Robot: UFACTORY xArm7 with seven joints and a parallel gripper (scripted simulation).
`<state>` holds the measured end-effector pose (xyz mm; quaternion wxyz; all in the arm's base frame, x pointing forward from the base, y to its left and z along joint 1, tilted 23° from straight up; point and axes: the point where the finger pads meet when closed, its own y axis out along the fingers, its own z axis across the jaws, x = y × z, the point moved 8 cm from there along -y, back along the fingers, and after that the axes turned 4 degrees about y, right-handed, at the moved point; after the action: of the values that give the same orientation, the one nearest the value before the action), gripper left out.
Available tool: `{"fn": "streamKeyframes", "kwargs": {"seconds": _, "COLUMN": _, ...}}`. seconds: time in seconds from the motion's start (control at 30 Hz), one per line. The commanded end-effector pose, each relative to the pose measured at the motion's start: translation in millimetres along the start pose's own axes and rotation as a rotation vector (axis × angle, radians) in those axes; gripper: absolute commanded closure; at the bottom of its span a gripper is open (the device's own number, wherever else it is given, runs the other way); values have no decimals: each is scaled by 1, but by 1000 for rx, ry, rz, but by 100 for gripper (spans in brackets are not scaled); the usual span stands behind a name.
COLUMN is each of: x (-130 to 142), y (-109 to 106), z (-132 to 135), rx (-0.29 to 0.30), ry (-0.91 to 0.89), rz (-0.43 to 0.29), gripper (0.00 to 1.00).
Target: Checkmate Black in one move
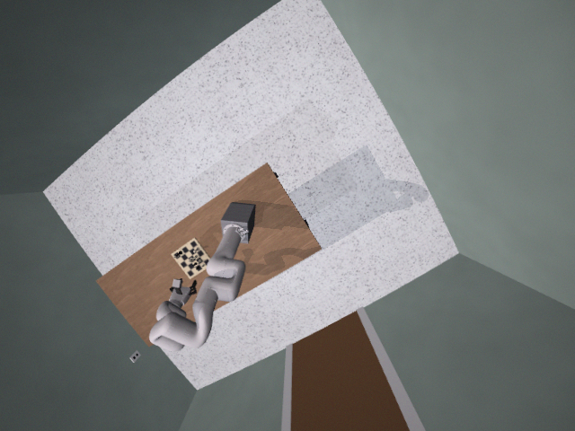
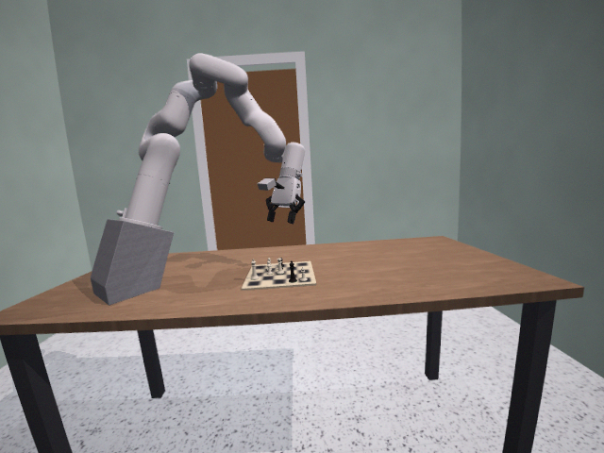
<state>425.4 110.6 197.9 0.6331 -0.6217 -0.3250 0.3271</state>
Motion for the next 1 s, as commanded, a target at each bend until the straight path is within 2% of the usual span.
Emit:
{"fn": "streamKeyframes", "kwargs": {"seconds": 0.0, "x": -17, "y": 1, "z": -14, "rx": 20, "ry": 68, "rz": -96, "gripper": 0}}
{"fn": "streamKeyframes", "kwargs": {"seconds": 0.03, "x": -34, "y": 4, "z": -25, "rx": 35, "ry": 132, "rz": -174, "gripper": 0}}
{"fn": "streamKeyframes", "kwargs": {"seconds": 0.53, "x": -34, "y": 4, "z": -25, "rx": 35, "ry": 132, "rz": -174, "gripper": 0}}
{"fn": "streamKeyframes", "kwargs": {"seconds": 0.6, "x": -64, "y": 14, "z": -39, "rx": 54, "ry": 249, "rz": -290, "gripper": 0}}
{"fn": "streamKeyframes", "kwargs": {"seconds": 0.97, "x": -64, "y": 14, "z": -39, "rx": 54, "ry": 249, "rz": -290, "gripper": 0}}
